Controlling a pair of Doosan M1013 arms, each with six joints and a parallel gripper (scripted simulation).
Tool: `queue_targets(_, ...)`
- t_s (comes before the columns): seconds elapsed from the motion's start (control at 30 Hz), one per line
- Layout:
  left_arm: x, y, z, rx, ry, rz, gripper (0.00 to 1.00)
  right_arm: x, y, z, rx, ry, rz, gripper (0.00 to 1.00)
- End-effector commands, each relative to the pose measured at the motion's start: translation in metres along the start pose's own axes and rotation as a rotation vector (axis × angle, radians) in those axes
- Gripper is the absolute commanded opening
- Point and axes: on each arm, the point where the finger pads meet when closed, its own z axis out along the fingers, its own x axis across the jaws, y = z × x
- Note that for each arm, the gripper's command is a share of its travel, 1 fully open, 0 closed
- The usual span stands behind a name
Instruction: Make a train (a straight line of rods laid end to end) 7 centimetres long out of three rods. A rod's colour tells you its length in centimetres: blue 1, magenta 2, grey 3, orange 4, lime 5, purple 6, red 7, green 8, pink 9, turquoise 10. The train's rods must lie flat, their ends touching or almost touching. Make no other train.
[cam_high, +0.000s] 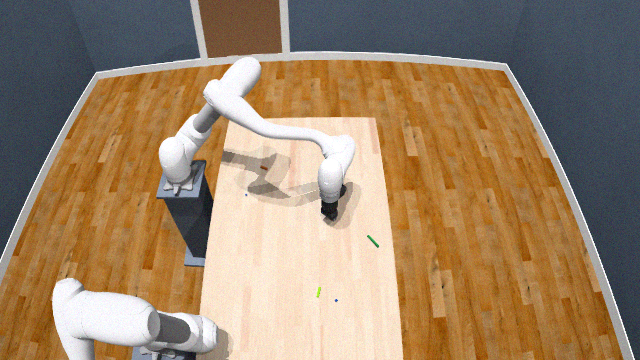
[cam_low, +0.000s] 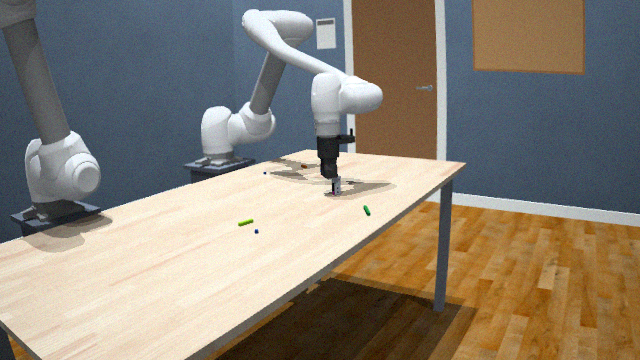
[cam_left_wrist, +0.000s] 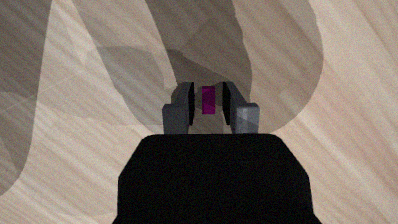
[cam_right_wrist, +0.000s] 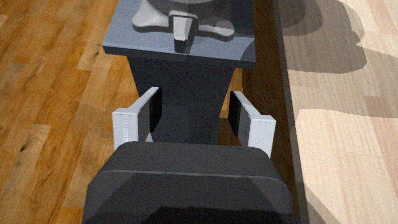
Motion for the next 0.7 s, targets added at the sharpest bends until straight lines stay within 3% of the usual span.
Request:
queue_targets(0.0,0.0004,-0.0003,-0.0012,0.001,0.001,0.0,0.54,0.0001,-0.0001,-0.0004,-0.001,0.0,0.0,1.0)
queue_targets(0.53,0.0004,-0.0003,-0.0012,0.001,0.001,0.0,0.54,0.0001,-0.0001,-0.0004,-0.001,0.0,0.0,1.0)
queue_targets(0.57,0.0004,-0.0003,-0.0012,0.001,0.001,0.0,0.24,0.0001,-0.0001,-0.0004,-0.001,0.0,0.0,1.0)
queue_targets(0.67,0.0004,-0.0003,-0.0012,0.001,0.001,0.0,0.24,0.0001,-0.0001,-0.0004,-0.001,0.0,0.0,1.0)
